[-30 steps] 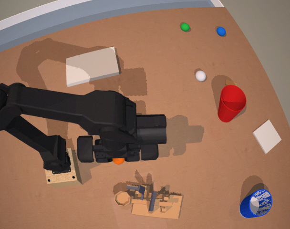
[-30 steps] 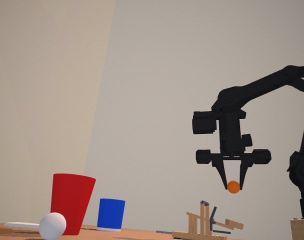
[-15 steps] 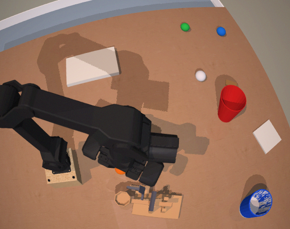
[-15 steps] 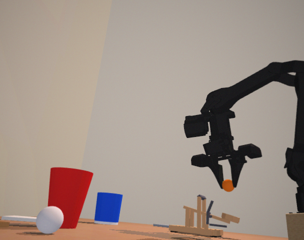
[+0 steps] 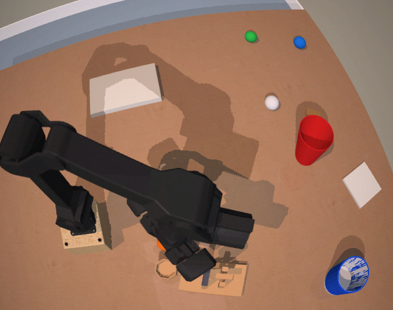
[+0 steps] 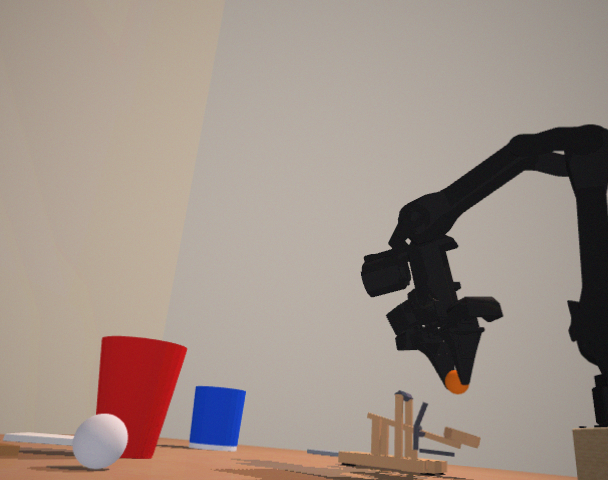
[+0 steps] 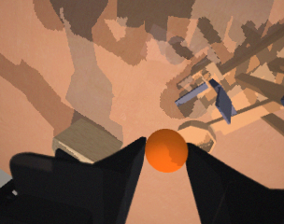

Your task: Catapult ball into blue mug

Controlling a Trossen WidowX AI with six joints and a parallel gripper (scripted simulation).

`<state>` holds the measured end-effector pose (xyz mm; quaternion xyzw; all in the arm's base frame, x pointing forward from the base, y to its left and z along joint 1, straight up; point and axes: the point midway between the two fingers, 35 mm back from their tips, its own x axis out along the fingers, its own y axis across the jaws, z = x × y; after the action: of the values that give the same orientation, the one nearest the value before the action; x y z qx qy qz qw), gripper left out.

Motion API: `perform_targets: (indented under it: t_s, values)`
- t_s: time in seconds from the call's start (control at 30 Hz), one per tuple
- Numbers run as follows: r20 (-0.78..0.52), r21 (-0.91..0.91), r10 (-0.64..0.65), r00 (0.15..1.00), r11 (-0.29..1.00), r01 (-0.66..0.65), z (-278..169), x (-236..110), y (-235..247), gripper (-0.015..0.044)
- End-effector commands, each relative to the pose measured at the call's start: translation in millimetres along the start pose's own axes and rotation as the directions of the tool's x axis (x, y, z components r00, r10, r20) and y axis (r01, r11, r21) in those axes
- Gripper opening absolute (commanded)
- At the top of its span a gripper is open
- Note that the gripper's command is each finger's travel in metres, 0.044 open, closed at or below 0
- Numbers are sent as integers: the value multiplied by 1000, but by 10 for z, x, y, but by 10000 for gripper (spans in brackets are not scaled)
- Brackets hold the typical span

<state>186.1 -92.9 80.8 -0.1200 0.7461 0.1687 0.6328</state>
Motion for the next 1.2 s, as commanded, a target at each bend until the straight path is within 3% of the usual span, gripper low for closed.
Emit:
perform_targets:
  t_s: [0.0,0.3,0.63,1.17]
  values:
    - [-21,147,19,1000,989,-15,-47,27,-81,0]
    - [-53,435,66,996,900,-36,-151,101,-227,0]
    - [-81,701,122,989,712,-31,-281,191,-380,0]
    - [-83,717,126,989,697,-29,-270,352,-418,0]
